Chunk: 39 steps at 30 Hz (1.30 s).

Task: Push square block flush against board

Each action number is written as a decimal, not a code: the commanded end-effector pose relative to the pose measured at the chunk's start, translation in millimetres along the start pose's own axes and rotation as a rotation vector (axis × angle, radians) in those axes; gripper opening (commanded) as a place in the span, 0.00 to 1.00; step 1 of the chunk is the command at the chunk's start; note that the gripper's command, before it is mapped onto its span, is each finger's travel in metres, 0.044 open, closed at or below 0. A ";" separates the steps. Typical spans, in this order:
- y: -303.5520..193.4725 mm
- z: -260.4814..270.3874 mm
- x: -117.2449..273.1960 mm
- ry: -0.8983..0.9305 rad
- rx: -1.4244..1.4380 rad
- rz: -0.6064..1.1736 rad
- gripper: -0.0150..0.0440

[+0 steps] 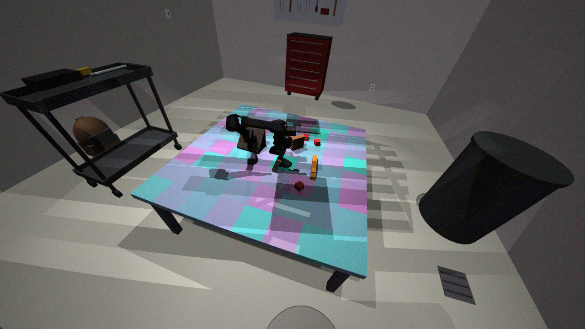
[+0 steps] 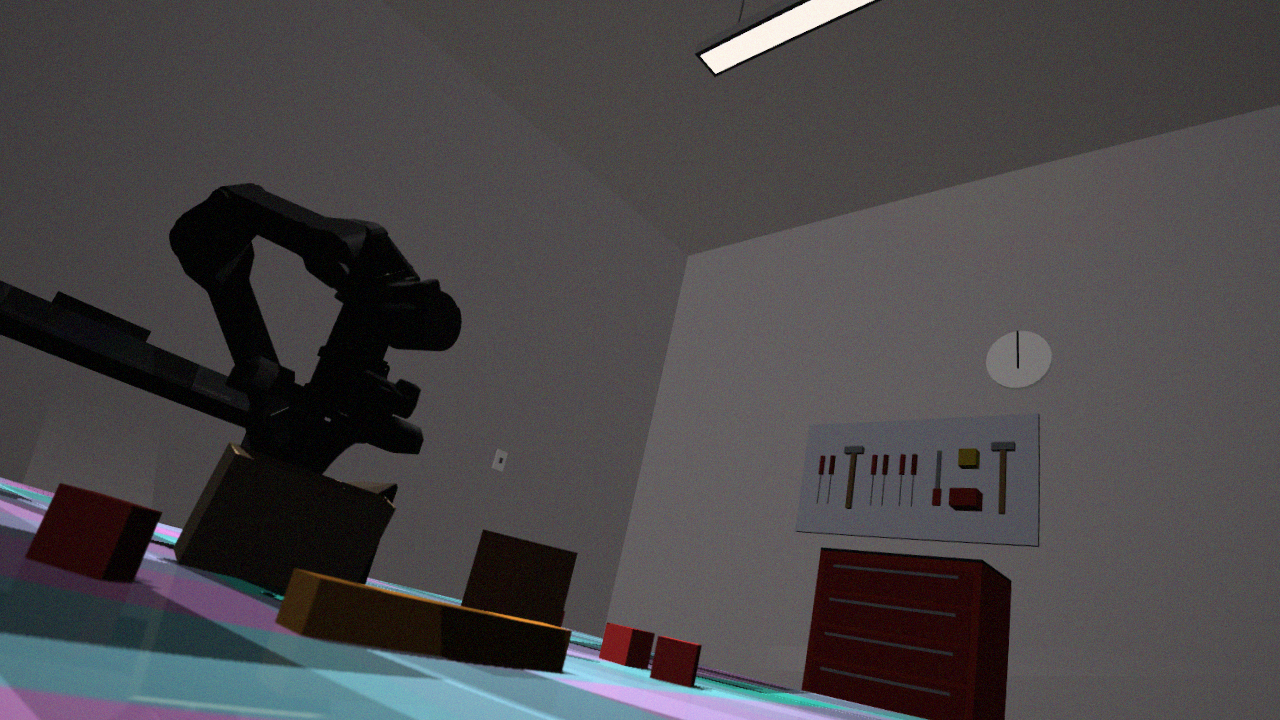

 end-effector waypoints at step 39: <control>-36.0 4.2 -0.3 -0.002 0.000 -0.006 0.25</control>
Point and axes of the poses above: the point midway between the two fingers, 35 mm back from their tips, its own x axis back along the fingers, its own z axis across the jaws, y = z × x, the point moved 10 cm from there along x, back along the fingers, and after that the axes turned 6 degrees about x, right-handed, at the moved point
